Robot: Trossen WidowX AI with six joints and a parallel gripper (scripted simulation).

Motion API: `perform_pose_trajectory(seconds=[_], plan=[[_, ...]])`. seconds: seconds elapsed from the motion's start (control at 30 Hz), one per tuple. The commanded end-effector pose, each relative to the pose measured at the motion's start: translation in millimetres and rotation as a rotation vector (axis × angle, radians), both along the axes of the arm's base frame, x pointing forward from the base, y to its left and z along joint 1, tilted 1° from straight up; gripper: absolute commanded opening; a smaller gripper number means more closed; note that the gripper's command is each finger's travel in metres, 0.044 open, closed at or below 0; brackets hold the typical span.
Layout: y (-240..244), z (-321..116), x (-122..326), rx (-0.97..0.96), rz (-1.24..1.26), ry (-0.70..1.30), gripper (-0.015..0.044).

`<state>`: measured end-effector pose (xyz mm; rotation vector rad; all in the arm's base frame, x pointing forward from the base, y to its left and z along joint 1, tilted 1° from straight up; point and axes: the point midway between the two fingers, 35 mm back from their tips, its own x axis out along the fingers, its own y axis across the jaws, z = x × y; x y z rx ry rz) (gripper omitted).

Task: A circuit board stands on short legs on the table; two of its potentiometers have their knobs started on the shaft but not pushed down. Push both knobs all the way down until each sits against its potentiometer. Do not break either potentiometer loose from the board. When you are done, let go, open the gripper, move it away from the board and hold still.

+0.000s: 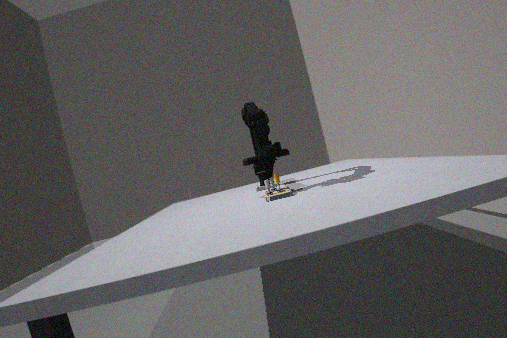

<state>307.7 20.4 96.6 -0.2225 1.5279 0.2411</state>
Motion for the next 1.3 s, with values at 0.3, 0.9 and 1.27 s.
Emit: perform_pose_trajectory(seconds=[0.3,0.9,1.27], plan=[[-0.3,-3.6,0.5,-0.003,-0.004,-0.001,0.0],[-0.3,-6.0,0.5,-0.003,-0.004,-0.001,0.0],[-0.3,-8.2,0.6,-0.003,-0.004,-0.001,0.0]])
